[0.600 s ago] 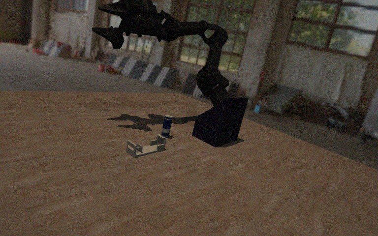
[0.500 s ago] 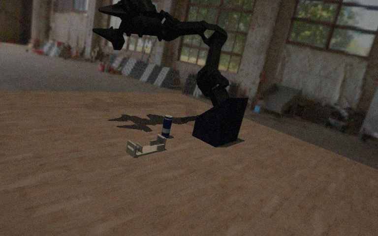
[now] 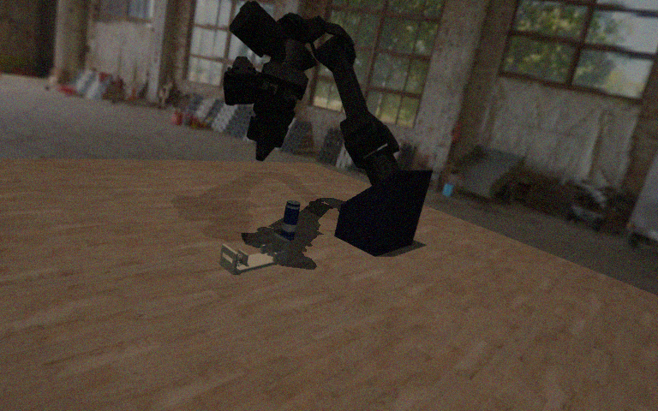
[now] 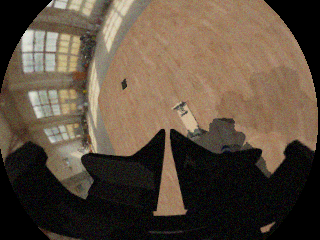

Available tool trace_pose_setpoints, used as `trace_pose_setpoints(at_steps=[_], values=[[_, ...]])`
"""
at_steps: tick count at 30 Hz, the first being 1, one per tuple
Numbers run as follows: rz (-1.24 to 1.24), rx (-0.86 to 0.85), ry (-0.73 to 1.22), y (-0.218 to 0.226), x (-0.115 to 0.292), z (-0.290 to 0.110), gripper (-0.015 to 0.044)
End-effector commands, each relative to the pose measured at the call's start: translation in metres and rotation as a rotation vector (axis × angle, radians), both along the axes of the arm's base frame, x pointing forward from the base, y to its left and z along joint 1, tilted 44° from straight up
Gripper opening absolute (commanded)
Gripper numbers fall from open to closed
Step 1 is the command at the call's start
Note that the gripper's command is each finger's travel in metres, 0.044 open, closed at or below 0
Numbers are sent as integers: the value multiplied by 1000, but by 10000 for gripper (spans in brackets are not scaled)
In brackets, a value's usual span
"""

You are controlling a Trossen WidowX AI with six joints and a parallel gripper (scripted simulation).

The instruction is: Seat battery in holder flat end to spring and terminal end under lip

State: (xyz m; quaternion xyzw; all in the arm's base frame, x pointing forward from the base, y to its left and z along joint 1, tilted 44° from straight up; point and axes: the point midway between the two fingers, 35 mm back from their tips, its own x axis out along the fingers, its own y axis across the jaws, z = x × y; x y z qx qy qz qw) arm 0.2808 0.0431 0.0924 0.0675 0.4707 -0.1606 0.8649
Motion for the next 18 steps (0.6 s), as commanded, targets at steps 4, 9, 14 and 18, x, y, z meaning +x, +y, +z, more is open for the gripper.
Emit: trace_pose_setpoints(at_steps=[4, 9, 14, 18], values=[[-136, -511, 410, -16, -86, -33, 0], [-136, -519, 412, -16, -86, -33, 0], [-136, -519, 412, -16, -86, -33, 0], [-133, -518, 415, -23, -84, -41, 0]])
